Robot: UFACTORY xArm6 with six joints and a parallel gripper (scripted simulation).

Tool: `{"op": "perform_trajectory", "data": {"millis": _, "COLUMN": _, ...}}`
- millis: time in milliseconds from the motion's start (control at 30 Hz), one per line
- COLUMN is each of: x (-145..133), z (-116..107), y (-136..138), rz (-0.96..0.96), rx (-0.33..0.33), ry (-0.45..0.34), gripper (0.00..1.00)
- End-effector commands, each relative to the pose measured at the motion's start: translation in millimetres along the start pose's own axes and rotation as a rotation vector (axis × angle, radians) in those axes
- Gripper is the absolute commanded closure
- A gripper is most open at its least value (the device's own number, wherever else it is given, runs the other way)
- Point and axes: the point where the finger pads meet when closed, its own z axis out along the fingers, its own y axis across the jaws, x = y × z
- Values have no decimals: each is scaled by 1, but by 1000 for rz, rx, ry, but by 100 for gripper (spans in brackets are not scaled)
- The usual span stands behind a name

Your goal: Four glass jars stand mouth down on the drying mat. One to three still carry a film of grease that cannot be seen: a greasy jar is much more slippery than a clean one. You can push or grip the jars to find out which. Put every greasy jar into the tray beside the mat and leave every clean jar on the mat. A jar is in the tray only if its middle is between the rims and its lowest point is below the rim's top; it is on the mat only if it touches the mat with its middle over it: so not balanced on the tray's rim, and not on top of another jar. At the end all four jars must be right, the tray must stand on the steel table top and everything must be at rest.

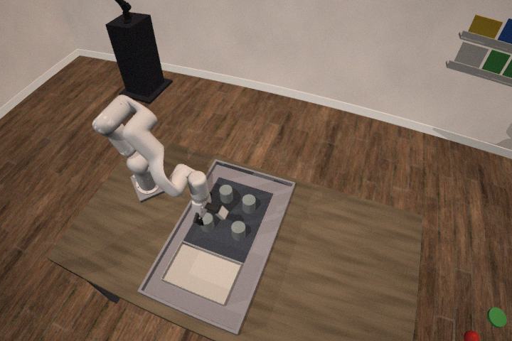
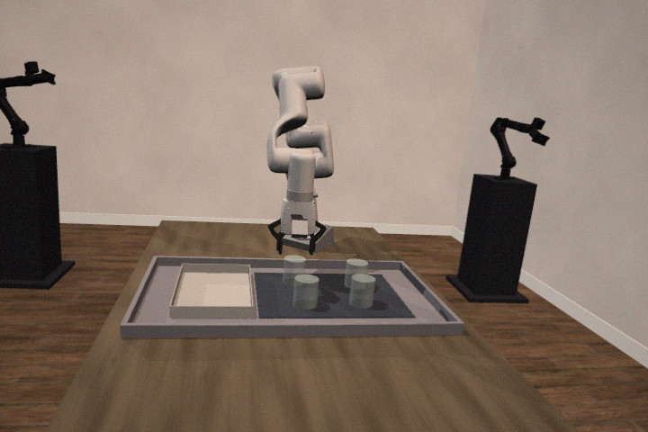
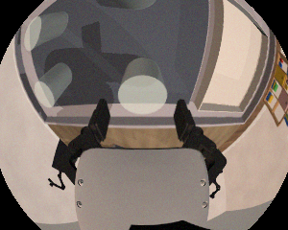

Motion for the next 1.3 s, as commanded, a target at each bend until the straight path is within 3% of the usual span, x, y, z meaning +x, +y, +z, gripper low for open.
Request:
{"op": "perform_trajectory", "data": {"millis": 0, "x": 3, "z": 0, "y": 1, "rz": 1, "rx": -1, "ry": 7, "gripper": 0}}
{"op": "perform_trajectory", "data": {"millis": 1033, "x": 3, "z": 50, "y": 1, "rz": 1, "rx": -1, "ry": 7, "gripper": 0}}
{"op": "perform_trajectory", "data": {"millis": 1267, "x": 3, "z": 50, "y": 1, "rz": 1, "rx": -1, "ry": 7, "gripper": 0}}
